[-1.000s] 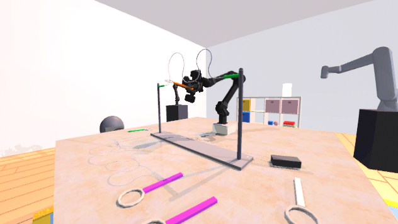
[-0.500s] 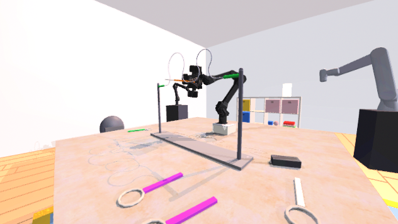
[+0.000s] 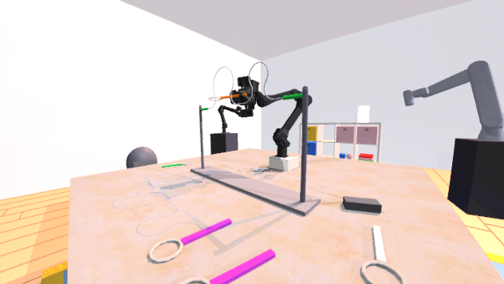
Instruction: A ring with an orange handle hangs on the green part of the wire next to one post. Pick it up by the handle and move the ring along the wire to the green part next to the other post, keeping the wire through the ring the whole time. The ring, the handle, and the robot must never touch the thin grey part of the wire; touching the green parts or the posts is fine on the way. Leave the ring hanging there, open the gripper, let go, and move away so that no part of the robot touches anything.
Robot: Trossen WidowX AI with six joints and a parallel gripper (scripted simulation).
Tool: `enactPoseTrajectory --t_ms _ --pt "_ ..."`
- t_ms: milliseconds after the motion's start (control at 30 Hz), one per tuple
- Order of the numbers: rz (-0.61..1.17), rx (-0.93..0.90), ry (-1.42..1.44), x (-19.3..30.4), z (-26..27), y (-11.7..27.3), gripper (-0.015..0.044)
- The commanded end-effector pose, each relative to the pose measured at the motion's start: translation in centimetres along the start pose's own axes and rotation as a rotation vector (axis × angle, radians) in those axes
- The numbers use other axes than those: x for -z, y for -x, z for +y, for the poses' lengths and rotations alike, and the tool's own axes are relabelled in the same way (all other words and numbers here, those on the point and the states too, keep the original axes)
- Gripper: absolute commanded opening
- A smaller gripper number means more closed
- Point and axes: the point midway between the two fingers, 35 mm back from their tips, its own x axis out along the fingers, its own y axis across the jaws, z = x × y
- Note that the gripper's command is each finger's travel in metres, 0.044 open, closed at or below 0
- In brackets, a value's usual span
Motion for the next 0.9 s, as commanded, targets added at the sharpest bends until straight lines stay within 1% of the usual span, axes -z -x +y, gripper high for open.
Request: enactPoseTrajectory --t_ms 0,367,867 --pt "0.006 -0.036 -0.056 0.1 1.4 0.0 -0.015" --pt "0.009 -0.088 -0.156 -0.2 3.4 0.2 -0.015" --pt "0.012 -0.118 -0.222 -0.7 5.2 0.6 -0.015"
